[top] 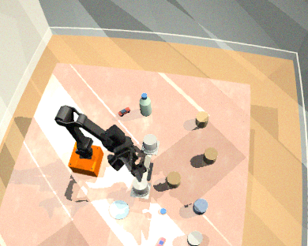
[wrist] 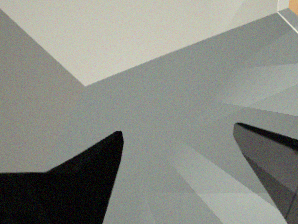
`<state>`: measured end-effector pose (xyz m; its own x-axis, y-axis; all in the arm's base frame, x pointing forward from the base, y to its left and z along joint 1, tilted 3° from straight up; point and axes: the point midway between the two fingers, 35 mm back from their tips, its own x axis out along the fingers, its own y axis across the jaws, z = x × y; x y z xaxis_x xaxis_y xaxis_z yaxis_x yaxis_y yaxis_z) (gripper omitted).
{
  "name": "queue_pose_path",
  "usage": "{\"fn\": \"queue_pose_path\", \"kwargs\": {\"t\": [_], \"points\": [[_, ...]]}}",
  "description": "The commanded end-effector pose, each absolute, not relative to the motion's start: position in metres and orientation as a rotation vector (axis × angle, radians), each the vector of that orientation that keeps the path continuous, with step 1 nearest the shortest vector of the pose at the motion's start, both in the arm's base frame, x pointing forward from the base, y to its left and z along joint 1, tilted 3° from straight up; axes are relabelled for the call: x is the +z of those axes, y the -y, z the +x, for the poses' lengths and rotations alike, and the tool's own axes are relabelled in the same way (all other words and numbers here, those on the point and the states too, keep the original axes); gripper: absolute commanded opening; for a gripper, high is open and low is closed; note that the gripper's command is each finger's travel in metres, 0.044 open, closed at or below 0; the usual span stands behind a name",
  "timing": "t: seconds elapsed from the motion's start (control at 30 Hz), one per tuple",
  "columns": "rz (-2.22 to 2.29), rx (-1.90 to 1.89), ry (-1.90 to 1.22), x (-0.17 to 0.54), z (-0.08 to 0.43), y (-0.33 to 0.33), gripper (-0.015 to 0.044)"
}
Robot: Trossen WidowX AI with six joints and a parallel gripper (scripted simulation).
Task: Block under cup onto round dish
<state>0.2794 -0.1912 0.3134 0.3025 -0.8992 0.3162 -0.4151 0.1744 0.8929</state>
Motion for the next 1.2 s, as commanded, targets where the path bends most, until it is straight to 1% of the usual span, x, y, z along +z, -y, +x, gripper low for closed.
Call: {"fn": "queue_pose_path", "kwargs": {"t": [0.0,0.03,0.6,1.17], "points": [[1.429,-0.538,1.294,0.313,0.280,0.191,0.0426],[1.419,-0.544,1.280,0.314,0.280,0.191,0.0440],[1.084,-0.688,0.794,0.313,0.299,0.178,0.0440],[0.742,-0.699,0.301,0.290,0.300,0.155,0.0440]]}}
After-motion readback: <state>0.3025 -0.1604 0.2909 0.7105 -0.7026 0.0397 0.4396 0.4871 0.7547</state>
